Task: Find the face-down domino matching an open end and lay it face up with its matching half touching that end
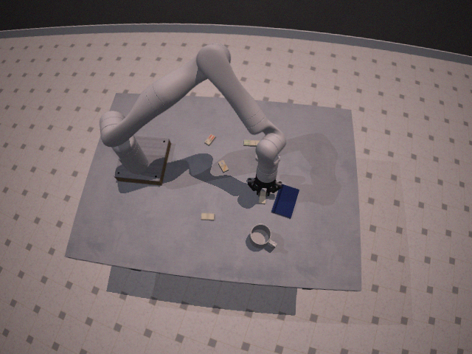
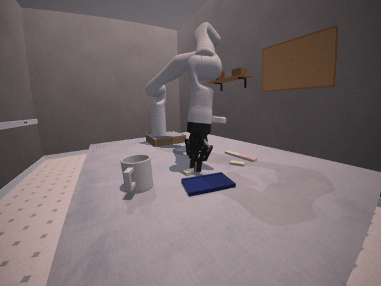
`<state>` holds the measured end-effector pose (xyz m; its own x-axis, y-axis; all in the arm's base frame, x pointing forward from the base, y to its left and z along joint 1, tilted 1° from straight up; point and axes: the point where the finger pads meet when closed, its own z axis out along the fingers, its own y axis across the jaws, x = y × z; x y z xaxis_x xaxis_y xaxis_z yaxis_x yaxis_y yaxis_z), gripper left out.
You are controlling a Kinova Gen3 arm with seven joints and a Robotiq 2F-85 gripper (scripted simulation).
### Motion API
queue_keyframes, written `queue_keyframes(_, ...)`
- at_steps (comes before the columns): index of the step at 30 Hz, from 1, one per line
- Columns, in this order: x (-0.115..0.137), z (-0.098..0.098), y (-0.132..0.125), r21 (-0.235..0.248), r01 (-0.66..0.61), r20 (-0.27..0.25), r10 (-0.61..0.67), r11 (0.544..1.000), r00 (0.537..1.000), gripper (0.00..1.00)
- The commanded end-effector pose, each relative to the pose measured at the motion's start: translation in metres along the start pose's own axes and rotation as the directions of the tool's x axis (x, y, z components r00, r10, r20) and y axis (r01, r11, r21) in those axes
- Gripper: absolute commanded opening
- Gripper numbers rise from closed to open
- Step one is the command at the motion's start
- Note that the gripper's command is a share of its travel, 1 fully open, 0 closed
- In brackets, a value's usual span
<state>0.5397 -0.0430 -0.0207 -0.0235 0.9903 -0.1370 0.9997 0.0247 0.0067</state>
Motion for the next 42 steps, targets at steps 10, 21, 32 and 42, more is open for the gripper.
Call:
queue_keyframes(10, -0.006, -0.037, 0.001, -0.002, 0.0, 0.0, 0.0, 1.0, 1.0, 0.29)
queue_keyframes(21, -0.013, -0.09, 0.001, -0.002, 0.0, 0.0, 0.0, 1.0, 1.0, 0.29)
queue_keyframes(32, -0.017, -0.118, 0.0, -0.002, 0.0, 0.0, 0.0, 1.0, 1.0, 0.29)
queue_keyframes(42, -0.017, -0.118, 0.0, -0.002, 0.0, 0.0, 0.0, 1.0, 1.0, 0.29)
